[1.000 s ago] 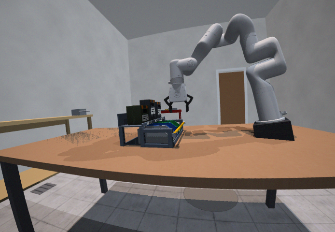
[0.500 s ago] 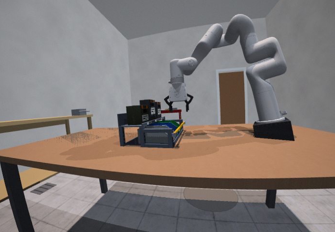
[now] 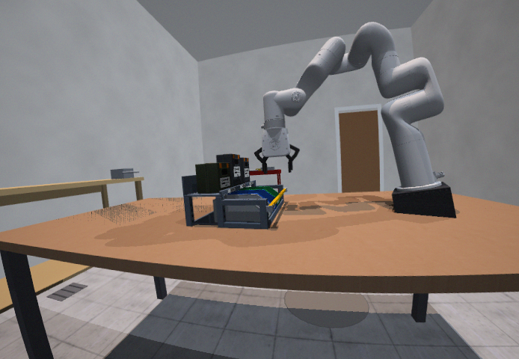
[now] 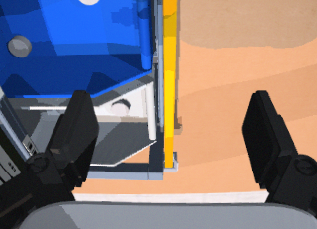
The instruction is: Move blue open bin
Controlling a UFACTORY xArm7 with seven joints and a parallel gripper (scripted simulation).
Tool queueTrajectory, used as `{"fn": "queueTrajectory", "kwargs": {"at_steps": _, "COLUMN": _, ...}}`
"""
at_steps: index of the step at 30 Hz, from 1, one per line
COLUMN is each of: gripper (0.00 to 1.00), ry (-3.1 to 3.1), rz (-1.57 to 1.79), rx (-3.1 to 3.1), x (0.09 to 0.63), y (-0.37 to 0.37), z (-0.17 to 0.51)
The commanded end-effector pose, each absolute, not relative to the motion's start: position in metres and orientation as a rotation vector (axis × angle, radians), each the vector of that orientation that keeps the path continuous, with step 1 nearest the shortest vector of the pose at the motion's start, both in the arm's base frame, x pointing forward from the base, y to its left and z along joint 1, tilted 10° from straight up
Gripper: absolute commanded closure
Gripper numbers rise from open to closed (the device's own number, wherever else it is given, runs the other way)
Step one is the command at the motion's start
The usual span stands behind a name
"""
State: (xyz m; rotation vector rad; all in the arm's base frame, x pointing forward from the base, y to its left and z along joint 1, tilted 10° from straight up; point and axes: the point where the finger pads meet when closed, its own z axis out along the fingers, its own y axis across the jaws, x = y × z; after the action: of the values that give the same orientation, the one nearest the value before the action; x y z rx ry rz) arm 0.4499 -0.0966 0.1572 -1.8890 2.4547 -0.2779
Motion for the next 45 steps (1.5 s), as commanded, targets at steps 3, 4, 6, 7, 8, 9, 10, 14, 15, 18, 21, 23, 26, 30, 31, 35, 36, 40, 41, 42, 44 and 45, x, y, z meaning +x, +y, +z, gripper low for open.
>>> {"fn": "queueTrajectory", "kwargs": {"at_steps": 3, "gripper": 0.0, "ry": 2.406, "rz": -0.283, "rx": -1.954, "x": 0.4509, "y": -0.0964, "z": 0.1589}}
{"fn": "queueTrajectory", "kwargs": {"at_steps": 4, "gripper": 0.0, "ry": 2.358, "rz": -0.284, "rx": -2.019, "x": 0.4507, "y": -0.0964, "z": 0.1593}}
{"fn": "queueTrajectory", "kwargs": {"at_steps": 6, "gripper": 0.0, "ry": 2.256, "rz": -0.287, "rx": -2.145, "x": 0.4503, "y": -0.0964, "z": 0.16}}
{"fn": "queueTrajectory", "kwargs": {"at_steps": 7, "gripper": 0.0, "ry": 2.203, "rz": -0.288, "rx": -2.206, "x": 0.4501, "y": -0.0963, "z": 0.1603}}
{"fn": "queueTrajectory", "kwargs": {"at_steps": 8, "gripper": 0.0, "ry": 2.203, "rz": -0.288, "rx": -2.206, "x": 0.4501, "y": -0.0963, "z": 0.1603}}
{"fn": "queueTrajectory", "kwargs": {"at_steps": 9, "gripper": 0.0, "ry": 2.203, "rz": -0.288, "rx": -2.206, "x": 0.4501, "y": -0.0963, "z": 0.1603}}
{"fn": "queueTrajectory", "kwargs": {"at_steps": 10, "gripper": 0.0, "ry": 2.203, "rz": -0.288, "rx": -2.206, "x": 0.4501, "y": -0.0963, "z": 0.1603}}
{"fn": "queueTrajectory", "kwargs": {"at_steps": 14, "gripper": 0.0, "ry": 2.203, "rz": -0.288, "rx": -2.206, "x": 0.4501, "y": -0.0963, "z": 0.1603}}
{"fn": "queueTrajectory", "kwargs": {"at_steps": 15, "gripper": 0.0, "ry": 2.203, "rz": -0.288, "rx": -2.206, "x": 0.4501, "y": -0.0963, "z": 0.1603}}
{"fn": "queueTrajectory", "kwargs": {"at_steps": 18, "gripper": 0.0, "ry": 2.203, "rz": -0.288, "rx": -2.206, "x": 0.4501, "y": -0.0963, "z": 0.1603}}
{"fn": "queueTrajectory", "kwargs": {"at_steps": 21, "gripper": 0.0, "ry": 2.19, "rz": -0.291, "rx": -2.22, "x": 0.4502, "y": -0.0964, "z": 0.1602}}
{"fn": "queueTrajectory", "kwargs": {"at_steps": 23, "gripper": 0.0, "ry": 2.171, "rz": -0.289, "rx": -2.242, "x": 0.4503, "y": -0.0963, "z": 0.1601}}
{"fn": "queueTrajectory", "kwargs": {"at_steps": 26, "gripper": 0.0, "ry": 2.161, "rz": -0.288, "rx": -2.252, "x": 0.4503, "y": -0.0963, "z": 0.16}}
{"fn": "queueTrajectory", "kwargs": {"at_steps": 30, "gripper": 0.0, "ry": 2.161, "rz": -0.288, "rx": -2.252, "x": 0.4503, "y": -0.0963, "z": 0.16}}
{"fn": "queueTrajectory", "kwargs": {"at_steps": 31, "gripper": 0.0, "ry": 2.161, "rz": -0.288, "rx": -2.252, "x": 0.4503, "y": -0.0963, "z": 0.16}}
{"fn": "queueTrajectory", "kwargs": {"at_steps": 35, "gripper": 0.0, "ry": 2.161, "rz": -0.288, "rx": -2.252, "x": 0.4503, "y": -0.0963, "z": 0.16}}
{"fn": "queueTrajectory", "kwargs": {"at_steps": 36, "gripper": 0.0, "ry": 2.161, "rz": -0.288, "rx": -2.252, "x": 0.4503, "y": -0.0963, "z": 0.16}}
{"fn": "queueTrajectory", "kwargs": {"at_steps": 40, "gripper": 0.0, "ry": 1.928, "rz": -0.29, "rx": -2.479, "x": 0.4505, "y": -0.0964, "z": 0.1597}}
{"fn": "queueTrajectory", "kwargs": {"at_steps": 41, "gripper": 0.0, "ry": 1.866, "rz": -0.29, "rx": -2.532, "x": 0.4505, "y": -0.0964, "z": 0.1596}}
{"fn": "queueTrajectory", "kwargs": {"at_steps": 42, "gripper": 0.0, "ry": 1.866, "rz": -0.29, "rx": -2.532, "x": 0.4505, "y": -0.0964, "z": 0.1596}}
{"fn": "queueTrajectory", "kwargs": {"at_steps": 44, "gripper": 0.0, "ry": 1.866, "rz": -0.29, "rx": -2.532, "x": 0.4505, "y": -0.0964, "z": 0.1596}}
{"fn": "queueTrajectory", "kwargs": {"at_steps": 45, "gripper": 0.0, "ry": 1.866, "rz": -0.29, "rx": -2.532, "x": 0.4505, "y": -0.0964, "z": 0.1596}}
